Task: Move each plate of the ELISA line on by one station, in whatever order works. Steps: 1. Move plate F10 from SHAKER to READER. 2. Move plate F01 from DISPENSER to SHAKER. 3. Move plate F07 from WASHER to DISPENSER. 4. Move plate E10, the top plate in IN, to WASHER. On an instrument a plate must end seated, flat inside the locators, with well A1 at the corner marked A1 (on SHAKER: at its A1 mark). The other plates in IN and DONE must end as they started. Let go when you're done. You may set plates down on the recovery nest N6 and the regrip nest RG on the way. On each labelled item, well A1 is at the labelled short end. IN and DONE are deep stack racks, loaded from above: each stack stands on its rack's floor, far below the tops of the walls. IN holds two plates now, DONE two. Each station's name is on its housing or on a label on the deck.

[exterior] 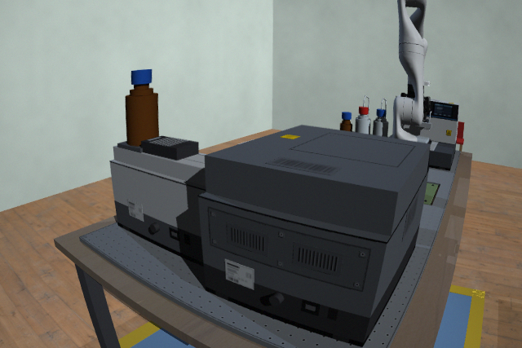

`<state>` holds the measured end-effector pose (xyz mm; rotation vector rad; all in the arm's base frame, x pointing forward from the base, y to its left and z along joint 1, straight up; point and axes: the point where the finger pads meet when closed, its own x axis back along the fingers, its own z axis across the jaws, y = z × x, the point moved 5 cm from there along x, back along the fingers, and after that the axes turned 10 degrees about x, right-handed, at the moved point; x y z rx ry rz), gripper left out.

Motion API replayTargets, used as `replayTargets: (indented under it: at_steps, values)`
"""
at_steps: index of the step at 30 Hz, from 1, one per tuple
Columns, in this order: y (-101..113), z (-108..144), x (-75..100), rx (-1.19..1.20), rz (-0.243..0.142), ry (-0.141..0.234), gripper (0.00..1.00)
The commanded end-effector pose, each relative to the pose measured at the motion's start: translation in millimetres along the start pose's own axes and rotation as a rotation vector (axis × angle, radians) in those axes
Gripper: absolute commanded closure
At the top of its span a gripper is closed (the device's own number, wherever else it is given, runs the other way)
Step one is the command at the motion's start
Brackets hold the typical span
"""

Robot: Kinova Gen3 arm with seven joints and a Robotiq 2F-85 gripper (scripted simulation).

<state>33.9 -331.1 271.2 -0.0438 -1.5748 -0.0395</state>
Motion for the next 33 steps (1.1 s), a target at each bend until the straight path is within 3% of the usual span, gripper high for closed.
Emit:
replayTargets:
  at_steps: [1,8,12,27,33]
  values:
    - [-10.7,0.1,0.5,0.003,0.000,-0.002,0.00]
    - [-33.3,0.3,0.5,0.003,0.000,-0.002,0.00]
    - [-46.6,0.3,0.5,0.128,0.001,-0.002,0.00]
    - [-89.4,0.2,0.6,0.128,0.001,-0.002,0.00]
    - [-89.3,4.6,0.6,0.248,0.001,-0.002,0.00]
